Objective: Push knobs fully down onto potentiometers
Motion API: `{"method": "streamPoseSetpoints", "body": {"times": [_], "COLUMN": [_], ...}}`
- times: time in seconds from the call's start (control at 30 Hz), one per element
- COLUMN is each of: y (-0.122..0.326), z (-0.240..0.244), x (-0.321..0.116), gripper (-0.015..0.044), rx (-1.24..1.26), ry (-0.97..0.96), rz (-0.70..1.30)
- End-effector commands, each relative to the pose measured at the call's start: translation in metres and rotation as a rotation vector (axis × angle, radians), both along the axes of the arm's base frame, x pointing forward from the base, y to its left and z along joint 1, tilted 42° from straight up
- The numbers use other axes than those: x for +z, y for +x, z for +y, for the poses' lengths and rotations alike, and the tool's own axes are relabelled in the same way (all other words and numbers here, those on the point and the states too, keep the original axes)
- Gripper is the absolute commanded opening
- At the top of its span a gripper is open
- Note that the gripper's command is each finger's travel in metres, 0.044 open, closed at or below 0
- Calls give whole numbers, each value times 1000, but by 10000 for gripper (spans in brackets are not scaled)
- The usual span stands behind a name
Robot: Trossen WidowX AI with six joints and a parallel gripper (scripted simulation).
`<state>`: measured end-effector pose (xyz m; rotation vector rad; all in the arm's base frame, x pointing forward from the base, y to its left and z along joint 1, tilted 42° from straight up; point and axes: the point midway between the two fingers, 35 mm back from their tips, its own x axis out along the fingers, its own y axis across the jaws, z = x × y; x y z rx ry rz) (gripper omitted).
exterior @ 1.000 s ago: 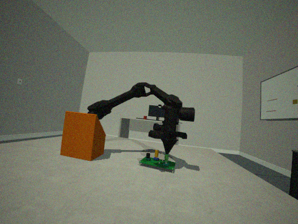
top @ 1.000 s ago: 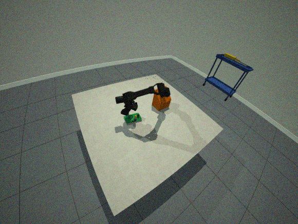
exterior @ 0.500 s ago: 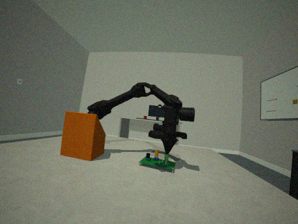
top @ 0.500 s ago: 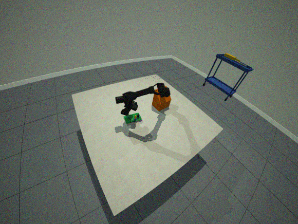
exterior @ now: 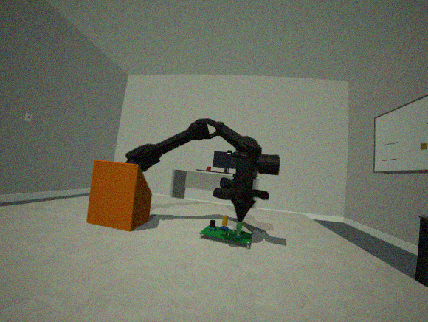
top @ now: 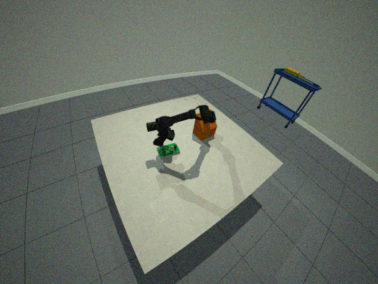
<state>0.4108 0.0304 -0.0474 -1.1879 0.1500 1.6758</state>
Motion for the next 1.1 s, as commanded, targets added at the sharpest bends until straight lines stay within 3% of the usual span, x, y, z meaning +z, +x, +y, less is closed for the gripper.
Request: {"method": "streamPoseSetpoints", "body": {"times": [0.0,1.07], "y": [0,0], "z": [1,4], "x": [0,-4], "gripper": [0,0], "rx": [-1,-1], "ry": [3,3], "rz": [0,0]}}
